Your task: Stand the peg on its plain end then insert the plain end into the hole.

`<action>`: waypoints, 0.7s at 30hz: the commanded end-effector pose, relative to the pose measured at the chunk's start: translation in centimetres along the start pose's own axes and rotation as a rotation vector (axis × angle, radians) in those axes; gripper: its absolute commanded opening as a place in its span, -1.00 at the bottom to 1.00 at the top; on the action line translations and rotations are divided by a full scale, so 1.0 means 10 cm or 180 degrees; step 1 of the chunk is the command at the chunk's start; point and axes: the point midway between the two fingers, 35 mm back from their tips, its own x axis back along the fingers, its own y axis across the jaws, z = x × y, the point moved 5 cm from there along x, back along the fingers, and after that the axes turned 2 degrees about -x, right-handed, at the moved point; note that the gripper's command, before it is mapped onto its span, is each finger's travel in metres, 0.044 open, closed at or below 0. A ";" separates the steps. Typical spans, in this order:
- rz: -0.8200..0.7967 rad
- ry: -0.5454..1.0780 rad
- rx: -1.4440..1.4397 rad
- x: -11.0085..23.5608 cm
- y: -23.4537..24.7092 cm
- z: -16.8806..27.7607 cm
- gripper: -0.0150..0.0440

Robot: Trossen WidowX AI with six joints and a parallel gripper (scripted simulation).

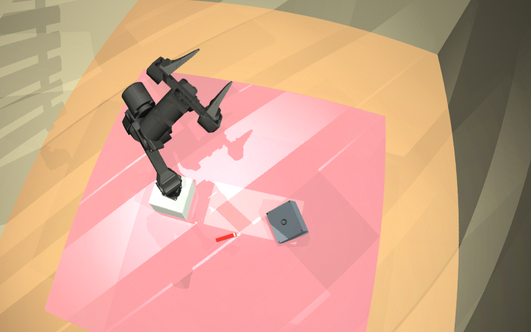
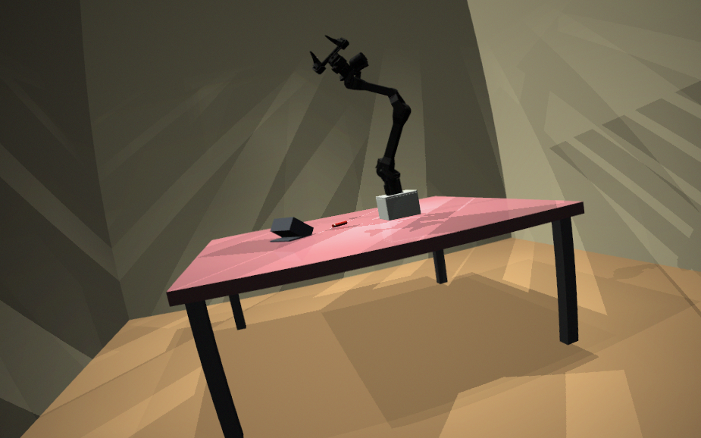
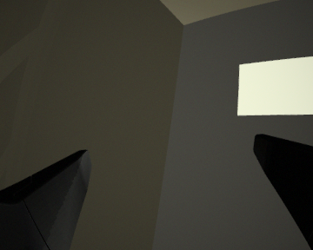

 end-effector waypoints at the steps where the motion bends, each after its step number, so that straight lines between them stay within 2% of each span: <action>1: -0.0060 0.0101 -0.0371 0.00 0.13 0.07 1.00; 21: -0.0348 0.0754 -0.2389 0.05 0.91 0.38 1.00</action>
